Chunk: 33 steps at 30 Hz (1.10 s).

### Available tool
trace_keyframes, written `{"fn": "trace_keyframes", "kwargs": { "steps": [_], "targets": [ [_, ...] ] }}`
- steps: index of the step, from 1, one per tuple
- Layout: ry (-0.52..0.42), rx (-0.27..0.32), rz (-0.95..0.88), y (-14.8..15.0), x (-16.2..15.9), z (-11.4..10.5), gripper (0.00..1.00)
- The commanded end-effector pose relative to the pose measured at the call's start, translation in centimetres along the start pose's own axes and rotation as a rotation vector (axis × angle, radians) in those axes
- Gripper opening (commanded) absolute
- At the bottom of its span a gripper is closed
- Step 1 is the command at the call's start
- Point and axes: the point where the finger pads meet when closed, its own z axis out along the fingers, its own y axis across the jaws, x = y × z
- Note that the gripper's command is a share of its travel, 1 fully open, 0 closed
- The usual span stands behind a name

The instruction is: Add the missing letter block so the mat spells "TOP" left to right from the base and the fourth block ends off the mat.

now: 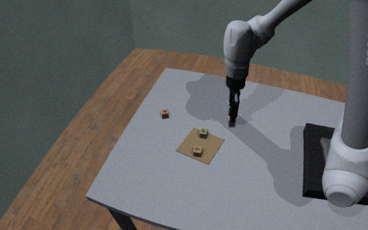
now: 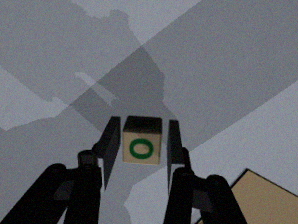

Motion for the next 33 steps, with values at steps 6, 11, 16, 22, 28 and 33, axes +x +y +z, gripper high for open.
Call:
{"fn": "trace_keyframes", "kwargs": {
  "steps": [6,11,16,22,28,33],
  "targets": [
    [0.000,0.000,0.000,0.00,0.00,-0.01,0.16],
    [0.000,0.000,0.000,0.00,0.00,-0.01,0.16],
    [0.000,0.000,0.000,0.00,0.00,-0.01,0.16],
    [0.000,0.000,0.000,0.00,0.00,-0.01,0.16],
    [0.000,0.000,0.000,0.00,0.00,-0.01,0.16],
    [0.000,0.000,0.000,0.00,0.00,-0.01,0.16]
  ]
}}
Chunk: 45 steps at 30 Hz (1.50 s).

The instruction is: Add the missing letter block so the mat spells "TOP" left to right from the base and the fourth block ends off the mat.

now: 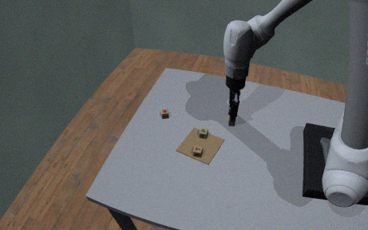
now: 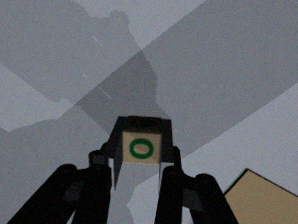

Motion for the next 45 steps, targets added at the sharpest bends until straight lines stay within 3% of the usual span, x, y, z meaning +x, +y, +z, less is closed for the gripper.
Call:
{"fn": "trace_keyframes", "kwargs": {
  "steps": [1,9,17,19,25,39,45],
  "targets": [
    [0.000,0.000,0.000,0.0,0.0,0.0,0.16],
    [0.000,0.000,0.000,0.0,0.0,-0.9,0.16],
    [0.000,0.000,0.000,0.0,0.0,-6.2,0.16],
    [0.000,0.000,0.000,0.0,0.0,-6.2,0.16],
    [0.000,0.000,0.000,0.0,0.0,-9.6,0.16],
    [0.000,0.000,-0.013,0.1,-0.1,-10.0,0.16],
    [0.000,0.000,-0.276,2.2,-2.8,-10.1,0.16]
  ]
}}
